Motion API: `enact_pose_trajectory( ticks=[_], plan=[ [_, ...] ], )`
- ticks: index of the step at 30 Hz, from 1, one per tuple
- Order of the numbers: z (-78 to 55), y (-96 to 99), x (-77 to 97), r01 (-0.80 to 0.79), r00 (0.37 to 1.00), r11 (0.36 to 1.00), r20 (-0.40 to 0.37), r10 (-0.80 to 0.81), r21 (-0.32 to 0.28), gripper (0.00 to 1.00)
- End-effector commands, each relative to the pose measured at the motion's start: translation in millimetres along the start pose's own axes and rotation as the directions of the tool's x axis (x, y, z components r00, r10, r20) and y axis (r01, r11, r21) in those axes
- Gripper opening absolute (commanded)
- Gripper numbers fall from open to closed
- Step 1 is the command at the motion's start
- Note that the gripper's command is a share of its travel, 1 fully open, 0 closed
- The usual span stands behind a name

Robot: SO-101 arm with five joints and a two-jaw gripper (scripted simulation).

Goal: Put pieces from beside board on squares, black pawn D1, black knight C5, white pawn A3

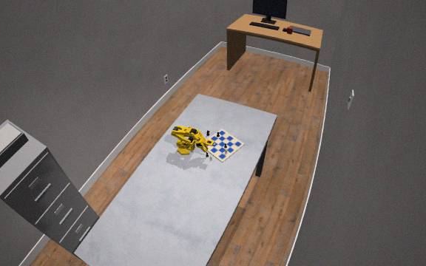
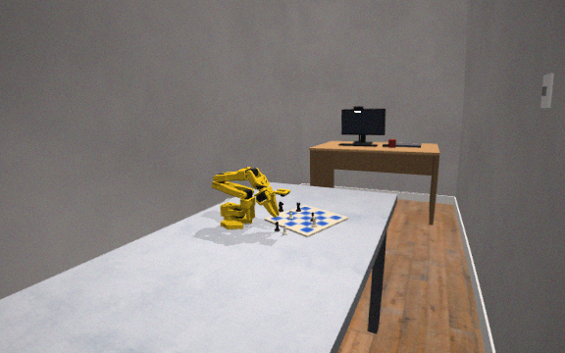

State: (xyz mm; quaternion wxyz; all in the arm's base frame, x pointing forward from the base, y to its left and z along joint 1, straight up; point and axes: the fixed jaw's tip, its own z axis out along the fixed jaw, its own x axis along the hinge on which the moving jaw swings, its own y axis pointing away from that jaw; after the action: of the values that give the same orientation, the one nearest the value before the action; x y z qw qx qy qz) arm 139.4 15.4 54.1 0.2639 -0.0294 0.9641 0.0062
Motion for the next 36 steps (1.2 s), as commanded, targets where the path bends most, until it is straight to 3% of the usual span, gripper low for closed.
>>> enact_pose_trajectory(
  ticks=[1, 23, 36],
  plan=[
    [4.9, -1.1, 2.5, -0.012, 1.000, 1.000, 0.005, 0.012, 0.004, 0.09],
    [33.4, -1.0, 18.5, -0.012, 1.000, 1.000, 0.000, 0.012, 0.004, 0.09],
    [37.6, -1.0, 21.1, -0.012, 1.000, 1.000, -0.004, 0.012, 0.004, 0.09]
  ],
)
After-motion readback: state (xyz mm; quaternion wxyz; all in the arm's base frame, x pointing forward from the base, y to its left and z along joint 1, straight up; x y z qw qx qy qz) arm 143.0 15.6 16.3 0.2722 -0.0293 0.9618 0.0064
